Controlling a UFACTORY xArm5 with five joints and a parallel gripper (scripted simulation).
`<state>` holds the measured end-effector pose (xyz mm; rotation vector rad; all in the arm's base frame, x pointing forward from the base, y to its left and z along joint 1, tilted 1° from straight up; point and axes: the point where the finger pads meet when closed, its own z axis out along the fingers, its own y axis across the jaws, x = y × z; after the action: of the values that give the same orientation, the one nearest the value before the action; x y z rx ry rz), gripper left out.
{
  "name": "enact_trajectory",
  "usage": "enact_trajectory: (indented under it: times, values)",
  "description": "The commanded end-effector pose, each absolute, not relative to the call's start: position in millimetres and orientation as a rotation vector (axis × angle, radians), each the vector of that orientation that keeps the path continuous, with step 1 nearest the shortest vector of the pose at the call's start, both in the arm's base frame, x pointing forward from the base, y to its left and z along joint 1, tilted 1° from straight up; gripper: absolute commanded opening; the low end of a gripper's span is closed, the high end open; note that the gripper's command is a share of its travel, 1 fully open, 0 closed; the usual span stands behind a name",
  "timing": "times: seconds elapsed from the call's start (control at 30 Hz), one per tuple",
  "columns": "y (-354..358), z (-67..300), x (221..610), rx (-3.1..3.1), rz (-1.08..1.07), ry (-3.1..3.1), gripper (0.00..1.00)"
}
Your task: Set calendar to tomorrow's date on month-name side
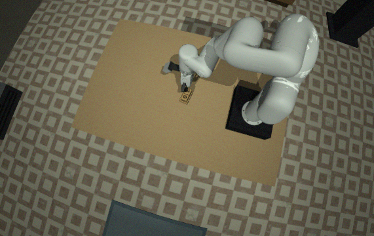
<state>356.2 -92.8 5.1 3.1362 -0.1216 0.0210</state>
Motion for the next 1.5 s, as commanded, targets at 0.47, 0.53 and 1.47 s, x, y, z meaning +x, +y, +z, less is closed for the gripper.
enact_trajectory:
  times: [0.47, 0.53, 1.47]
  values:
    - [-95.2, 6.2, 335.6, 3.079, 0.031, -0.613, 1.00]
    - [-95.2, 6.2, 335.6, 3.079, 0.031, -0.613, 1.00]
    - [-98.5, 5.7, 296.7, 2.820, 0.031, -1.391, 1.00]
